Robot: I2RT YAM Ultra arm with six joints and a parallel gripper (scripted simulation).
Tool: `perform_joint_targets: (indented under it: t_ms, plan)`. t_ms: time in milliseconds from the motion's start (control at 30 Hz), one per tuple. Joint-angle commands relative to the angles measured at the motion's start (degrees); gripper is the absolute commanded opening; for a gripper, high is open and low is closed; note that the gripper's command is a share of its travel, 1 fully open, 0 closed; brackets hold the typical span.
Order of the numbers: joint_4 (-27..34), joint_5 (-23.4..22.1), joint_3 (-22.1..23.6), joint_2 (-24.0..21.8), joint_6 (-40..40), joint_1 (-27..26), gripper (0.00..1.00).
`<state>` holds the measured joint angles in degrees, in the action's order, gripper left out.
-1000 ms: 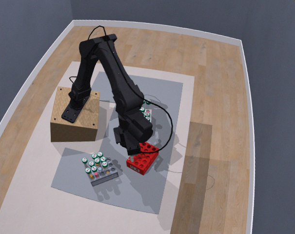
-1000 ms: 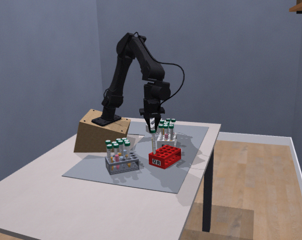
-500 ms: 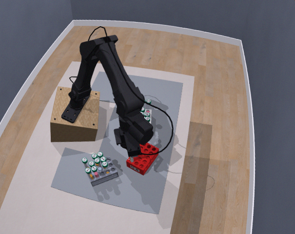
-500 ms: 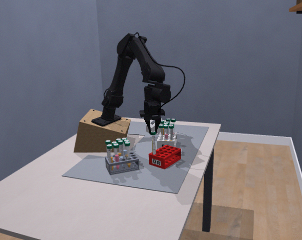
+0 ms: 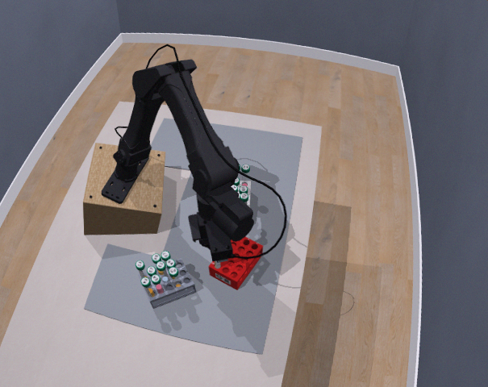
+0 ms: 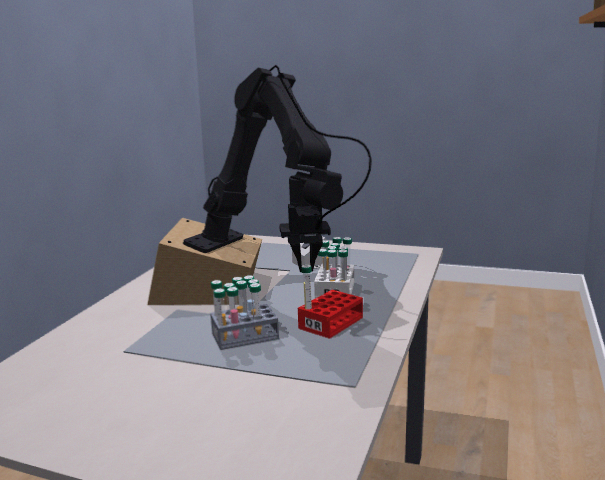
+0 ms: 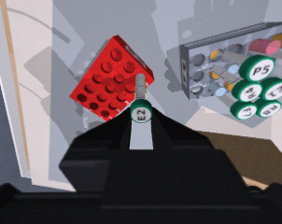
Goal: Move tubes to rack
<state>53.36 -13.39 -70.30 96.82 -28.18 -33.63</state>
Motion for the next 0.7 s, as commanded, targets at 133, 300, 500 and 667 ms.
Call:
perform_joint_targets:
  t_ms: [133,300,500,667]
  plan:
    - [-1.6,0.4,1.7,0.9,-0.7,0.8,0.00]
    - [-2.0,0.2,1.1,1.1,-0.6,0.3,0.00]
    - [-2.6,0.1,2.2,1.3,-0.8,0.9,0.00]
    - [-3.1,0.1,2.5,1.5,-0.9,1.1,0.00]
